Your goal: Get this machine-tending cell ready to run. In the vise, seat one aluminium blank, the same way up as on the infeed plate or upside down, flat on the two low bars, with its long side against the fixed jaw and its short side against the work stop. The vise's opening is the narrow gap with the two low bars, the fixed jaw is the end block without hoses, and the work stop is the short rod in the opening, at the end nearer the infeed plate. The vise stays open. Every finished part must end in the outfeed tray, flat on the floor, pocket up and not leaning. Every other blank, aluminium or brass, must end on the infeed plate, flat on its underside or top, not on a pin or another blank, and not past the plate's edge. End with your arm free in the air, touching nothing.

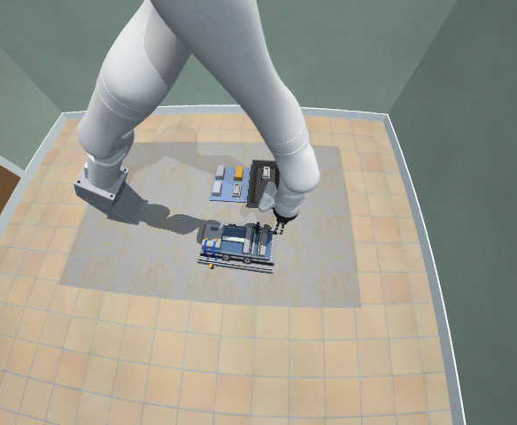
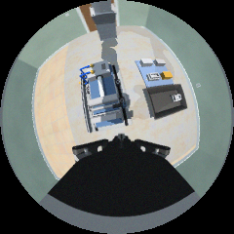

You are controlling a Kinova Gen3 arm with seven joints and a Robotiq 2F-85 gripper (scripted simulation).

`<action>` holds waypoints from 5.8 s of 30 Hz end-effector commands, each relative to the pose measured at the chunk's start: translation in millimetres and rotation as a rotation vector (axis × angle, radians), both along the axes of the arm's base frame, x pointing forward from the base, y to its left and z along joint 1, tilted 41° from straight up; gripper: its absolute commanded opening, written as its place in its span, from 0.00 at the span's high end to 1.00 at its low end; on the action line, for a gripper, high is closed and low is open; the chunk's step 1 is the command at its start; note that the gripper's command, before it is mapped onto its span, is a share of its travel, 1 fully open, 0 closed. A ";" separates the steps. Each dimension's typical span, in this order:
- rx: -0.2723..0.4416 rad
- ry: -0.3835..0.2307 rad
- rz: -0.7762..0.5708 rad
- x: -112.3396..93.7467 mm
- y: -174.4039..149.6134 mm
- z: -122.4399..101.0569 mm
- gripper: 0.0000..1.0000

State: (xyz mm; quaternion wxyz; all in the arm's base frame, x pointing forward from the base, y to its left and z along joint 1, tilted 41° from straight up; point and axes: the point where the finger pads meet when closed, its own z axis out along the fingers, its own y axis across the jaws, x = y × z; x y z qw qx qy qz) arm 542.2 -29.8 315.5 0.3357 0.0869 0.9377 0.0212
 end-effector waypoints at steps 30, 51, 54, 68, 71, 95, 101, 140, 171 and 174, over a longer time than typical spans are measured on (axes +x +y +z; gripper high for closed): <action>-0.128 -0.025 0.153 7.3 -35.0 17.1 1.00; -0.132 -0.026 0.158 7.5 -35.9 17.7 1.00; -0.132 -0.026 0.158 7.5 -35.9 17.7 1.00; -0.132 -0.026 0.158 7.5 -35.9 17.7 1.00; -0.132 -0.026 0.158 7.5 -35.9 17.7 1.00; -0.123 -0.026 0.147 6.0 -33.8 16.3 1.00; -0.116 -0.026 0.138 4.7 -32.0 15.2 1.00; 0.076 -0.031 -0.090 -29.5 13.0 -13.7 1.00; 0.270 -0.035 -0.321 -62.8 60.8 -44.0 1.00; 0.293 -0.036 -0.347 -66.5 66.2 -47.1 1.00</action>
